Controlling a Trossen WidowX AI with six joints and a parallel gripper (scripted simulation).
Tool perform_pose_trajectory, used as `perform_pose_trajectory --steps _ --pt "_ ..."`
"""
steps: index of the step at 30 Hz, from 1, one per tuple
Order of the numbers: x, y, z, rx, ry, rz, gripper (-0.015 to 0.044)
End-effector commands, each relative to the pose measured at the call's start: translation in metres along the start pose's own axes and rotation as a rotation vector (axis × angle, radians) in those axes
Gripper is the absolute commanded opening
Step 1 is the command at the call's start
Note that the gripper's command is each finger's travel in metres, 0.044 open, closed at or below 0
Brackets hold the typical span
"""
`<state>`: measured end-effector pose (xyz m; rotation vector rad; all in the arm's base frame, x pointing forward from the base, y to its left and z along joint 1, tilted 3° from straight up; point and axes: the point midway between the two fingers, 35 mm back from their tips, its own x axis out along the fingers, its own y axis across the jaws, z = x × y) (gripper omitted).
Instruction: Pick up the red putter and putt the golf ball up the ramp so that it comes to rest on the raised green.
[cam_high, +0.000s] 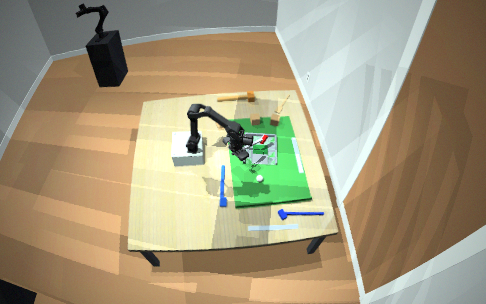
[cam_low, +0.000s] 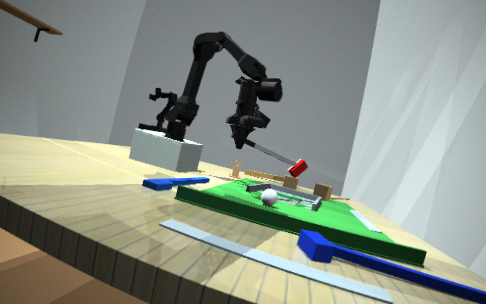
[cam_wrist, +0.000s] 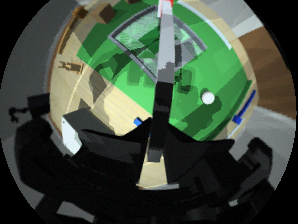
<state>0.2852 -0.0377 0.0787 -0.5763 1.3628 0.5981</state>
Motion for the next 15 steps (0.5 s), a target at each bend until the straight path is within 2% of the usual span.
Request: perform_pose_trajectory --steps 1,15 --pt "-0.006 -0.017 -0.019 0.121 0.008 -0.021 0.0000" --pt "-0.019 -0.050 -0.086 0.464 0.045 -0.059 0.0000"
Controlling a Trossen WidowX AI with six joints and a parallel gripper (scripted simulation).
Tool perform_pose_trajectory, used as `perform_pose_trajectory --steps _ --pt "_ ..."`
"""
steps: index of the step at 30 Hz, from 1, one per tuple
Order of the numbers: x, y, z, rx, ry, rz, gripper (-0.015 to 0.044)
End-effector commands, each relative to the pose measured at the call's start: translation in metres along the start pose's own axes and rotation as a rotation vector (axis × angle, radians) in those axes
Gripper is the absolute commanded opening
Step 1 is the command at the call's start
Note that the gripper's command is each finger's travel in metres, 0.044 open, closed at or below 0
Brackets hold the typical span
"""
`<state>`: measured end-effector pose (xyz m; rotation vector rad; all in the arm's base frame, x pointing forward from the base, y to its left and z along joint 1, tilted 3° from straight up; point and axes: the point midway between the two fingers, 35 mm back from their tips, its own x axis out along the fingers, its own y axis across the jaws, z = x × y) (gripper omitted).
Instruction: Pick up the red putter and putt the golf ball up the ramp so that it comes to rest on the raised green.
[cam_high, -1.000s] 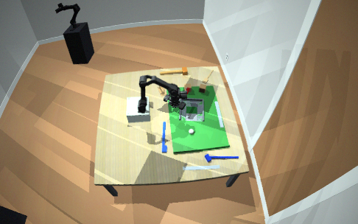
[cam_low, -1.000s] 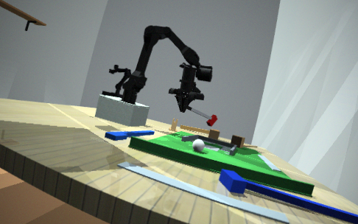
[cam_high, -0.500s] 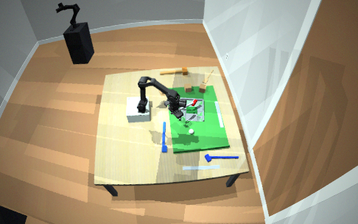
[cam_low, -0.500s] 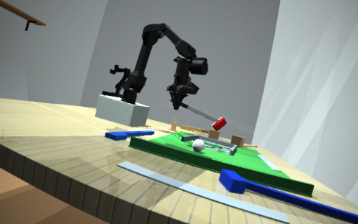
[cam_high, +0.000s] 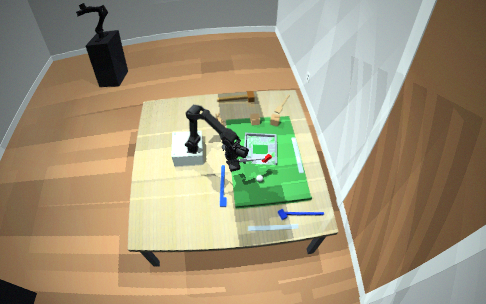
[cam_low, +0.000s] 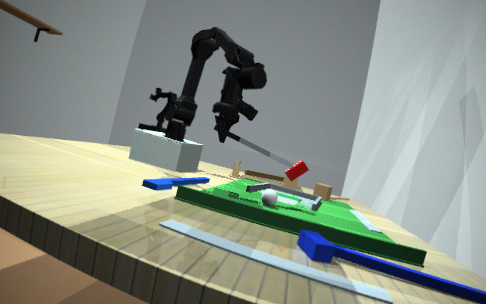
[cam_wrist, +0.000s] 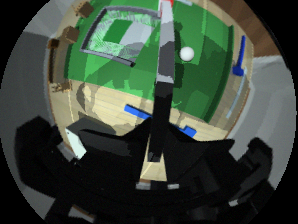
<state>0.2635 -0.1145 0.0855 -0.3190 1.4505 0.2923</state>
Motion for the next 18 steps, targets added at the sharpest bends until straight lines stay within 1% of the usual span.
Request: perform_pose_trajectory --steps 1,11,18 --pt "-0.005 -0.019 -0.018 0.122 0.008 -0.019 0.0000" --pt "-0.013 -0.047 -0.061 0.363 0.034 -0.044 0.0000" --pt "-0.013 -0.049 -0.064 0.380 0.036 -0.045 0.0000"
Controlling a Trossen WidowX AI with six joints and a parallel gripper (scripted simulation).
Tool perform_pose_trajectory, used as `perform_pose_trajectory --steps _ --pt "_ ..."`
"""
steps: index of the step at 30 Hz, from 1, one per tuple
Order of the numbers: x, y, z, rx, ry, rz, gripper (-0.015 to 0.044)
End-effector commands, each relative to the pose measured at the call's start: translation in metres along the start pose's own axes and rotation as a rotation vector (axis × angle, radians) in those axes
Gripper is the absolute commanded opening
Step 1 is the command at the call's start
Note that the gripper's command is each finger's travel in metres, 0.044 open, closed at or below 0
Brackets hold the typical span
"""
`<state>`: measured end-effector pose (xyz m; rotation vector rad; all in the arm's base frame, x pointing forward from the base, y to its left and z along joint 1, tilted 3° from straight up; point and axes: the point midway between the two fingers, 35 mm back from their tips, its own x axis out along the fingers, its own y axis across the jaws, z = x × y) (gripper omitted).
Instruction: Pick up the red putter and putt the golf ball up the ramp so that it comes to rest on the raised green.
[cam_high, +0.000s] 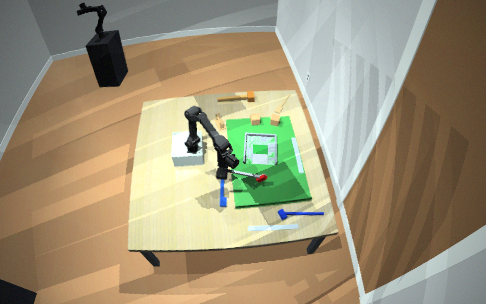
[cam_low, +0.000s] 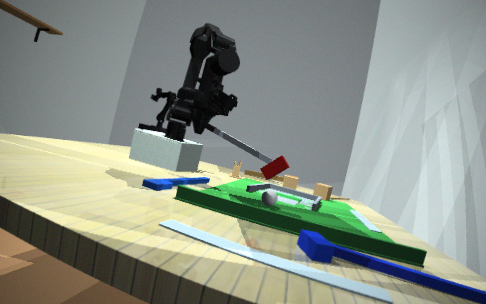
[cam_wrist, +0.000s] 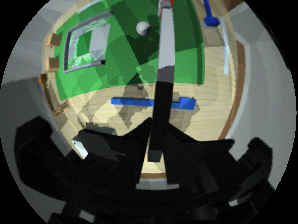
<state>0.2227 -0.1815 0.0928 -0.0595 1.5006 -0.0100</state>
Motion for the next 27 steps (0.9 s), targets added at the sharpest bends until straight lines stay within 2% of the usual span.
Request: perform_pose_trajectory --steps 1,10,27 --pt "0.001 -0.003 -0.001 0.019 -0.003 -0.005 0.0000" --pt "0.037 -0.003 -0.001 0.019 -0.003 -0.005 0.0000" --pt "0.057 -0.003 0.000 0.019 -0.002 -0.005 0.0000"
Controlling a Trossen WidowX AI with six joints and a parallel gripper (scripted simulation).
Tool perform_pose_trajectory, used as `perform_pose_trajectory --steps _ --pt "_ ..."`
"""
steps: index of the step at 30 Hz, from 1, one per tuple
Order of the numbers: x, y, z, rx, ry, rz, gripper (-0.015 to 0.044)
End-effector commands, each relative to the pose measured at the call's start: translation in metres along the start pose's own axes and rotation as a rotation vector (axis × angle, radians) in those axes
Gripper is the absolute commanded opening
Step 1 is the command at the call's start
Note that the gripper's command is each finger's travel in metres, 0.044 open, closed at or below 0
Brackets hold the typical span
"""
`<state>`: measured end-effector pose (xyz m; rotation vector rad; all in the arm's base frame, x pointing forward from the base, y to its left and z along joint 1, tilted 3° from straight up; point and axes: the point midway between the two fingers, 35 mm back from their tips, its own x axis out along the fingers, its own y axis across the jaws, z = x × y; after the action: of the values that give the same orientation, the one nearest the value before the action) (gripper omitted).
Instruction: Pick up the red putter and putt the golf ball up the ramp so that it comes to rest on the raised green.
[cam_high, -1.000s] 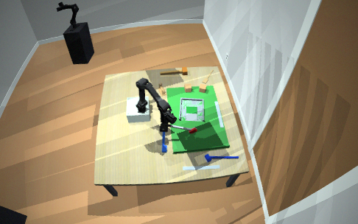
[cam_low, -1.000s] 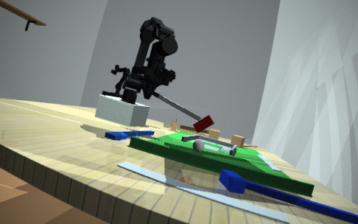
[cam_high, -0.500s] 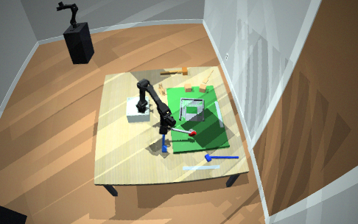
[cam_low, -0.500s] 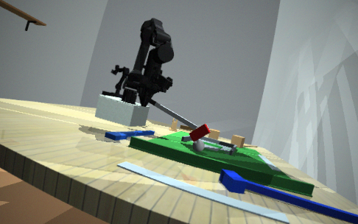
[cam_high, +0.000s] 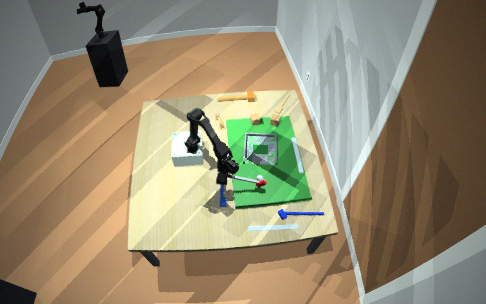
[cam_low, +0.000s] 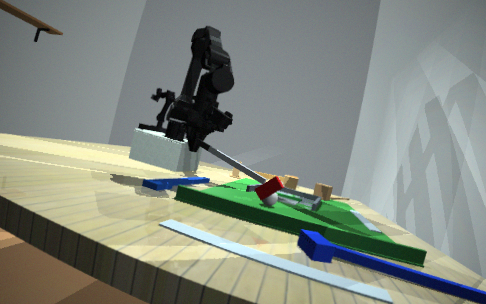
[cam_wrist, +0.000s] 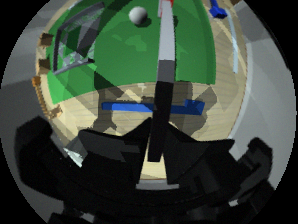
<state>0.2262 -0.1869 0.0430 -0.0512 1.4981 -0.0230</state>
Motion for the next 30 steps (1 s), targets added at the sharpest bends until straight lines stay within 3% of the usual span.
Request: perform_pose_trajectory --steps 1,20,30 --pt "0.008 0.000 0.000 0.005 0.000 -0.002 0.0000" --pt "0.015 -0.001 0.000 0.000 0.001 0.001 0.0000" --pt "0.018 -0.030 0.000 0.005 0.000 -0.004 0.0000"
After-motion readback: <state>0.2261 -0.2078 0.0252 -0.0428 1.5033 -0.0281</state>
